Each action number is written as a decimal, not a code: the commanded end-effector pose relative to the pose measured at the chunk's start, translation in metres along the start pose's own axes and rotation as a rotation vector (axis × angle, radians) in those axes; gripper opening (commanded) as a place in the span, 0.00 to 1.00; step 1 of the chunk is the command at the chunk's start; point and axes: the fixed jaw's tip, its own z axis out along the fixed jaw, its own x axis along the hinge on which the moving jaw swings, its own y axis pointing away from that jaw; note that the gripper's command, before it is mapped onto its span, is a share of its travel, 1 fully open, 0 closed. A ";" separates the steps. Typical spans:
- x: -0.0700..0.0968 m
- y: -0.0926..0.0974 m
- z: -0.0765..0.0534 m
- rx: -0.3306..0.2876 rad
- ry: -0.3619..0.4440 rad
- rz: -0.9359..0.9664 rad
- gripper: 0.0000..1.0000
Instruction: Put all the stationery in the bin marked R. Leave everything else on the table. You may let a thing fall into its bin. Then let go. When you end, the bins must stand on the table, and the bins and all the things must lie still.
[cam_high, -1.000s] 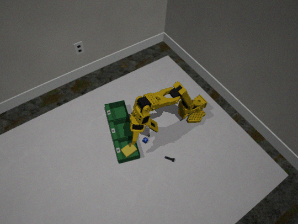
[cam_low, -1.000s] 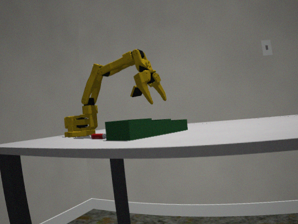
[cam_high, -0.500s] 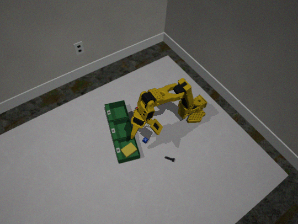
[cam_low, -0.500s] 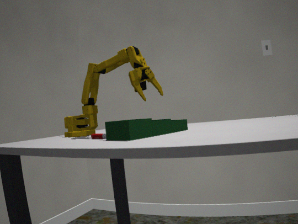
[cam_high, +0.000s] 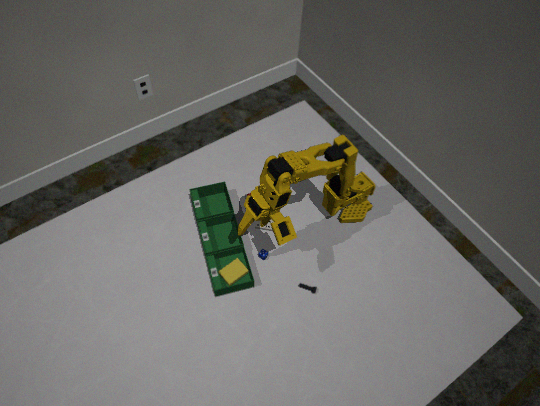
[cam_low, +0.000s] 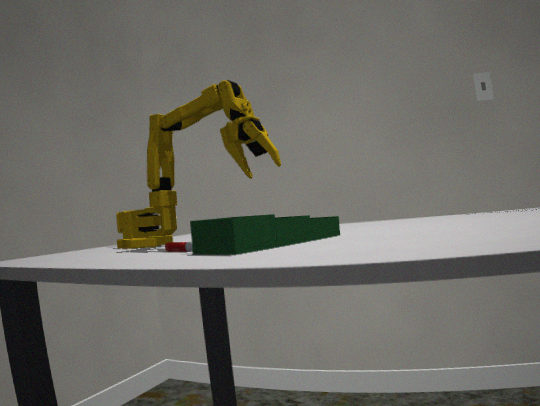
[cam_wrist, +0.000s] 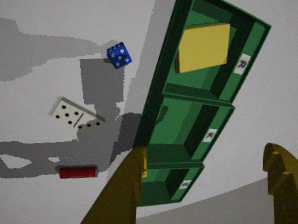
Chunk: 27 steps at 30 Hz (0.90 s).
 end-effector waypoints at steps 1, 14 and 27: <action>0.001 0.003 -0.016 0.087 -0.003 0.189 0.32; -0.003 0.021 -0.023 0.078 -0.021 0.646 0.32; -0.006 0.036 -0.027 0.070 -0.033 1.037 0.32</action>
